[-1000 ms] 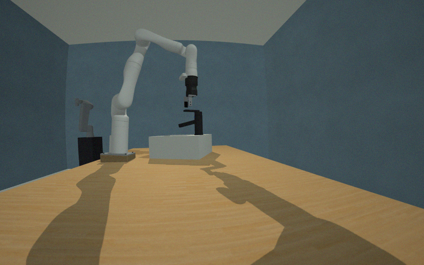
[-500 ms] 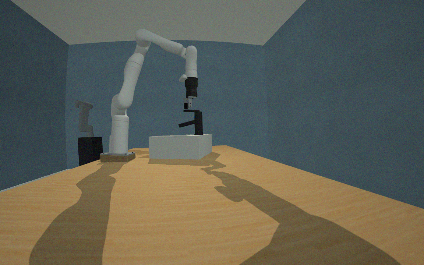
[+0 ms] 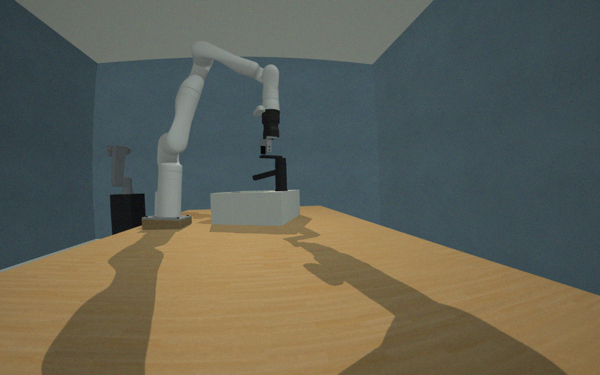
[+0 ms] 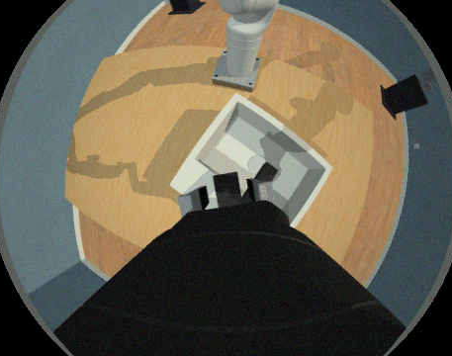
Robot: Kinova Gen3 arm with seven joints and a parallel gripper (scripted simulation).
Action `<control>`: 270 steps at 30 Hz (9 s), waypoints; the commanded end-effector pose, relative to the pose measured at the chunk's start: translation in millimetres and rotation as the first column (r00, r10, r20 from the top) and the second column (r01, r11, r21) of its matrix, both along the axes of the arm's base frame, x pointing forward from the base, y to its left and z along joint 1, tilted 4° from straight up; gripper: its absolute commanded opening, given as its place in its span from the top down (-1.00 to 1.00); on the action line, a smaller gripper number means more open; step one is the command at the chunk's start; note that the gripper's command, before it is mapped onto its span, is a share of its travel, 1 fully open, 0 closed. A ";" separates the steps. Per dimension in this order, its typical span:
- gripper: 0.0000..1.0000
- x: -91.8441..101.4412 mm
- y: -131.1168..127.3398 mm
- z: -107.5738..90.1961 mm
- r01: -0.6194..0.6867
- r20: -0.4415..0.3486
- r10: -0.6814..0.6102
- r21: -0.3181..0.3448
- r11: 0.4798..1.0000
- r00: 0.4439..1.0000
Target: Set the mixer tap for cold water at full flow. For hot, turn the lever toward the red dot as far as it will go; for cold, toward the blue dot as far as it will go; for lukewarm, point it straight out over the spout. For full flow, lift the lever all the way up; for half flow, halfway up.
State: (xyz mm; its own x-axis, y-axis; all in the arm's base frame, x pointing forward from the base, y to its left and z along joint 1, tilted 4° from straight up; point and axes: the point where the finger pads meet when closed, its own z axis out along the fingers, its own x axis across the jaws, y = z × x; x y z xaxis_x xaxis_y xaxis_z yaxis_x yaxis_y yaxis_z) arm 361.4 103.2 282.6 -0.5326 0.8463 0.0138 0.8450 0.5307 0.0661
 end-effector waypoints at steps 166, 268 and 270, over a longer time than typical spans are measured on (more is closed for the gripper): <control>1.00 1.9 1.5 -30.9 0.000 0.001 0.000 0.001 1.000 1.000; 1.00 11.3 7.0 -2.8 0.000 0.001 0.000 0.001 1.000 1.000; 1.00 11.3 7.0 -2.8 0.000 0.001 0.000 0.001 1.000 1.000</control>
